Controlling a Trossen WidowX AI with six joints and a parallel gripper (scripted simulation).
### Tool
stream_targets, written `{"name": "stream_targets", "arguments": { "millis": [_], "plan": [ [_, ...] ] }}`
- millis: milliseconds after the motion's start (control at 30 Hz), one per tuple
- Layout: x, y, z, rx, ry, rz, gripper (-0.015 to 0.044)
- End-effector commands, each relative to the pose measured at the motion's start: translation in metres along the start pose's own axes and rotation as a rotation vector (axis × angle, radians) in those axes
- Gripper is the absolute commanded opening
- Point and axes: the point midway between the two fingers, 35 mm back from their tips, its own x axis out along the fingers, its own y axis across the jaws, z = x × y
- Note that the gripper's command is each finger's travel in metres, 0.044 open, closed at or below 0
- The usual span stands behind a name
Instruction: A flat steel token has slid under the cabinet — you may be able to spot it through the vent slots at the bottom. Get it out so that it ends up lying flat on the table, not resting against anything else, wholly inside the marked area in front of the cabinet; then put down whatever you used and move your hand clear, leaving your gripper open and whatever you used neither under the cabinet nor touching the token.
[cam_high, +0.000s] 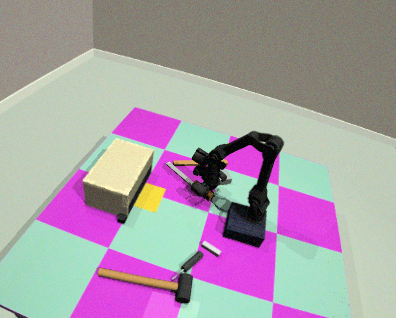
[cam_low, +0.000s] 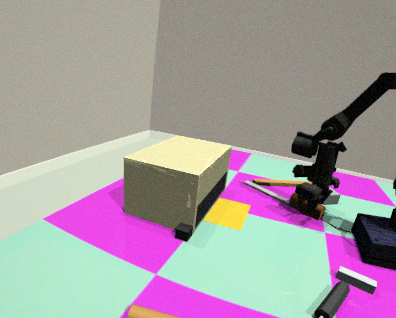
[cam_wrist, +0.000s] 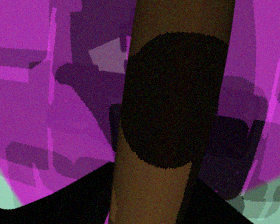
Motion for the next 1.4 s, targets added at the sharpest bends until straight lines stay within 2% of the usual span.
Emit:
{"name": "stream_targets", "arguments": {
  "millis": [0,1367],
  "plan": [
    [-0.001,-0.005,0.002,0.003,-0.003,-0.001,0.0000],
    [-0.001,-0.031,0.008,-0.069,-0.003,-0.003,0.0000]
  ]
}}
